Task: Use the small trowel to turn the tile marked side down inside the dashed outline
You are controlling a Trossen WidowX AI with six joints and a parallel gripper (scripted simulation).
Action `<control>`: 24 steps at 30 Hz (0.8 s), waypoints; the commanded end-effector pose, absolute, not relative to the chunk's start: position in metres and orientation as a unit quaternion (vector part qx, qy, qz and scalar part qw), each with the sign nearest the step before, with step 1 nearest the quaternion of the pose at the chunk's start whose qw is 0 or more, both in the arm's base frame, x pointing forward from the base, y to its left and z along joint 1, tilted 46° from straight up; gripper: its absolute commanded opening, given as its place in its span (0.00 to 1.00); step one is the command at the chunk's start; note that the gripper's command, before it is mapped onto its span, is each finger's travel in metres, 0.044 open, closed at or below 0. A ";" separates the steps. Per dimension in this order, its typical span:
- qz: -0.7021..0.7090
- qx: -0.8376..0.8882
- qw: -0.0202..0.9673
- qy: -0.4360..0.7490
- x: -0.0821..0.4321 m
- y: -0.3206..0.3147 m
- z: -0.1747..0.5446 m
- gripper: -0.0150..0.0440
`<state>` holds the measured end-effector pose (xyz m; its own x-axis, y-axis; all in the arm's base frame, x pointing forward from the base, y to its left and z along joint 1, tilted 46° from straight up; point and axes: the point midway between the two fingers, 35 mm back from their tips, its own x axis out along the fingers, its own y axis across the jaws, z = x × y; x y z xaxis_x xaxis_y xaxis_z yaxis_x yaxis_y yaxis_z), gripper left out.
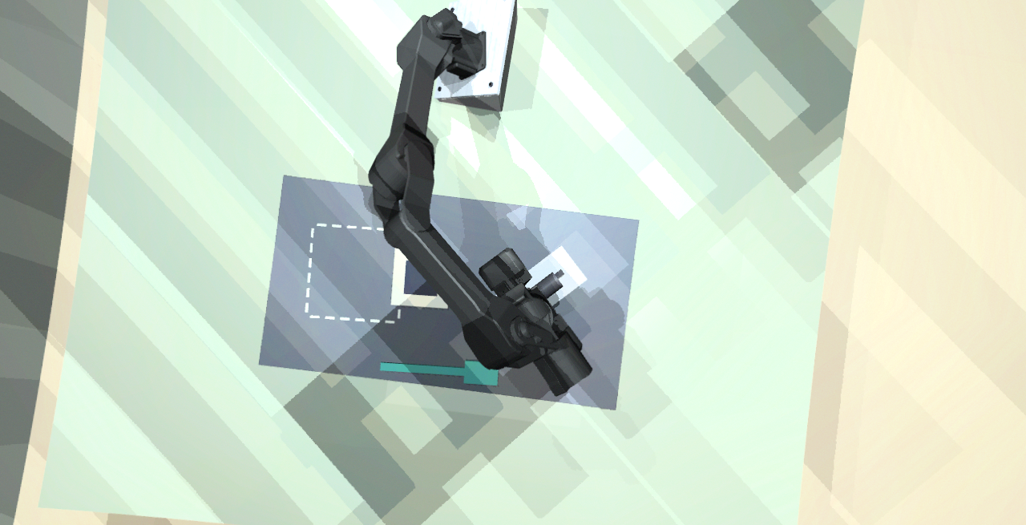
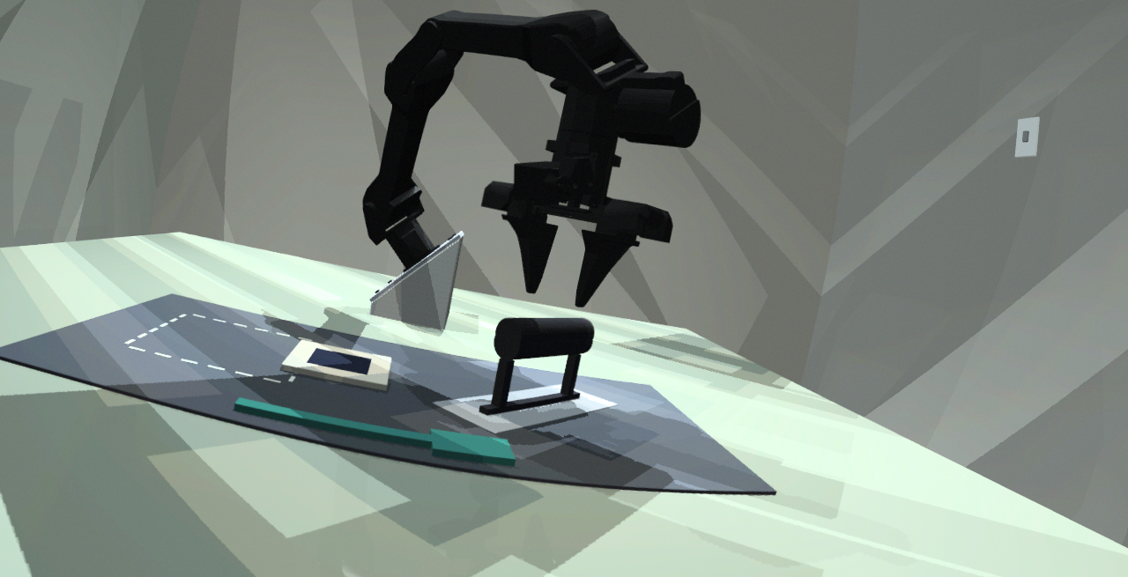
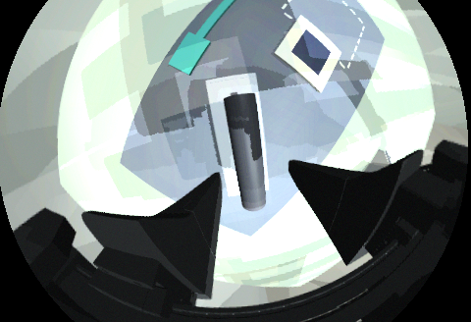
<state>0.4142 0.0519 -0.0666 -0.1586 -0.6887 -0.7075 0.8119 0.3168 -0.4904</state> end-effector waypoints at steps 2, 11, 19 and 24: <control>-0.577 0.058 0.646 0.497 0.415 0.050 -0.069 0.71; -0.577 0.057 0.646 0.497 0.413 0.040 -0.079 0.71; -0.577 0.058 0.646 0.497 0.411 0.031 -0.088 0.71; -0.577 0.058 0.646 0.496 0.409 0.025 -0.094 0.71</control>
<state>0.4099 0.0289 -0.0900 -0.1641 -0.6861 -0.7087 0.8048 0.3223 -0.4984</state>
